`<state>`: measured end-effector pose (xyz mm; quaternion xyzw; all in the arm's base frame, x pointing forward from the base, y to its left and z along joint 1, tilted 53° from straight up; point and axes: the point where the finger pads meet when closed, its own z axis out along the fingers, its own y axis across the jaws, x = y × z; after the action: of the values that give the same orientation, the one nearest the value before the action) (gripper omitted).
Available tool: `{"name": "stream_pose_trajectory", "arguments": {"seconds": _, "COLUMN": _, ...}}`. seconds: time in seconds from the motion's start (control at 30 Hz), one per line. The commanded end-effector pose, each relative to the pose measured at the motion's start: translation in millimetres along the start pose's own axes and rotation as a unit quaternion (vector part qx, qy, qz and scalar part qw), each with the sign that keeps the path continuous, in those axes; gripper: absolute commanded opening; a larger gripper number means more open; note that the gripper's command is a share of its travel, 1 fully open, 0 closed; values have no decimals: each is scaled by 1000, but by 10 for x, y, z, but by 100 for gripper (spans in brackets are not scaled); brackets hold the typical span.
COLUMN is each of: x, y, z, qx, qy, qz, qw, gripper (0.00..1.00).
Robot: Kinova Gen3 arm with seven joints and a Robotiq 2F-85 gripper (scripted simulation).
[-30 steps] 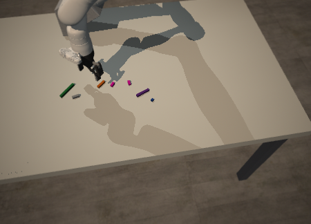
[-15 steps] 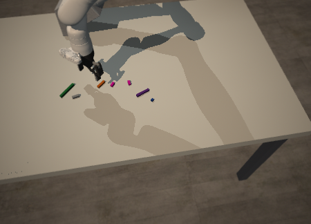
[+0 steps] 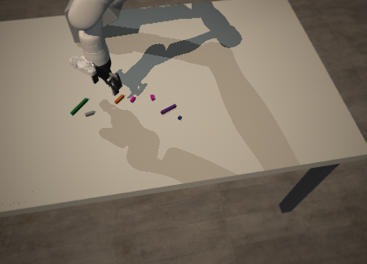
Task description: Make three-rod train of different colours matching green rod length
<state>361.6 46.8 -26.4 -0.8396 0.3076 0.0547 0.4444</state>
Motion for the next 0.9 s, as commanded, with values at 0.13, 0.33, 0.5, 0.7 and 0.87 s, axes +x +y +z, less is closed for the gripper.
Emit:
{"name": "stream_pose_trajectory", "arguments": {"seconds": 0.13, "x": -8, "y": -5, "z": 9, "qx": 1, "qy": -3, "qz": 0, "qw": 1000, "gripper": 100}}
{"name": "stream_pose_trajectory", "arguments": {"seconds": 0.33, "x": -10, "y": -22, "z": 7, "qx": 1, "qy": -3, "qz": -11, "qw": 1000, "gripper": 100}}
{"name": "stream_pose_trajectory", "arguments": {"seconds": 0.5, "x": -19, "y": -60, "z": 8, "qx": 2, "qy": -5, "qz": -40, "qw": 999, "gripper": 100}}
{"name": "stream_pose_trajectory", "arguments": {"seconds": 0.7, "x": -46, "y": -119, "z": 18, "qx": 2, "qy": -9, "qz": -91, "qw": 996, "gripper": 100}}
{"name": "stream_pose_trajectory", "arguments": {"seconds": 0.87, "x": -77, "y": -176, "z": 39, "qx": 0, "qy": -14, "qz": -153, "qw": 988, "gripper": 100}}
